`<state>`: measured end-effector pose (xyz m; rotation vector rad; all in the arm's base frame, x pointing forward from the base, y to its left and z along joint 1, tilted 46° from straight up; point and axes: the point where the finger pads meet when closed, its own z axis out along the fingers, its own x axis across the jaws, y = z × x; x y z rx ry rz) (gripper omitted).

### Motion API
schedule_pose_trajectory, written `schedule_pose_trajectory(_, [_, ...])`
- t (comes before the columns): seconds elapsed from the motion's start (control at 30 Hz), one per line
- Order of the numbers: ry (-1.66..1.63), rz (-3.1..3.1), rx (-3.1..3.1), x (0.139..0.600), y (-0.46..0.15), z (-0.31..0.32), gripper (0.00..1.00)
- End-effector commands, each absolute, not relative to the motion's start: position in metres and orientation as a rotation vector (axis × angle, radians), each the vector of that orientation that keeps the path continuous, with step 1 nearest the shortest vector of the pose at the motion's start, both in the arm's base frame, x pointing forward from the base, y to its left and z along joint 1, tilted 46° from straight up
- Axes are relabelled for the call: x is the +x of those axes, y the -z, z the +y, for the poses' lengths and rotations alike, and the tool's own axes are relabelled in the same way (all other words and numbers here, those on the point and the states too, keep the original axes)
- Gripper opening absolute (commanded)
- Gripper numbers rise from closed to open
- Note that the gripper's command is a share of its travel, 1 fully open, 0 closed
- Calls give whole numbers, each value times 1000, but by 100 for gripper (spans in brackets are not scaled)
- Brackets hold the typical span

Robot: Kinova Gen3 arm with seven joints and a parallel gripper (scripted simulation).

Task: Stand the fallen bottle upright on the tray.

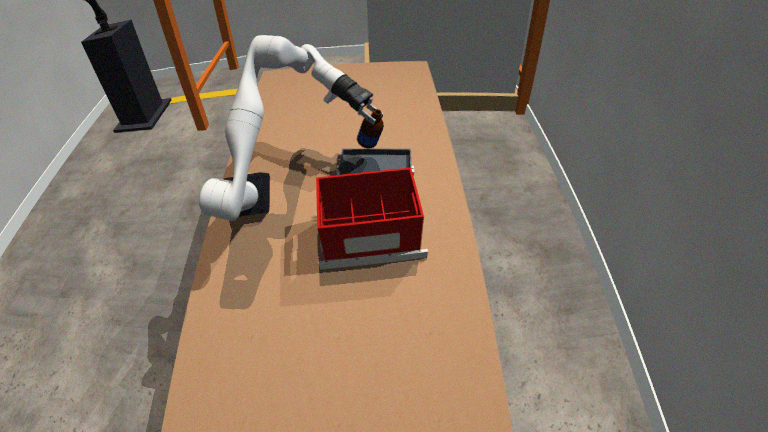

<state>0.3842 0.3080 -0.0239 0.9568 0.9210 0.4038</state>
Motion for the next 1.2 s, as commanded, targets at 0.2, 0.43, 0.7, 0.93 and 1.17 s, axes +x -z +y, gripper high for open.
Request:
schedule_pose_trajectory(0.2, [-406,920,958,384,21,307,0])
schedule_pose_trajectory(0.43, [-406,920,958,384,16,302,0])
schedule_pose_trajectory(0.7, [-406,920,958,384,11,297,0])
schedule_pose_trajectory(0.93, [-406,920,958,384,5,291,0])
schedule_pose_trajectory(1.17, [-406,920,958,383,1,287,0])
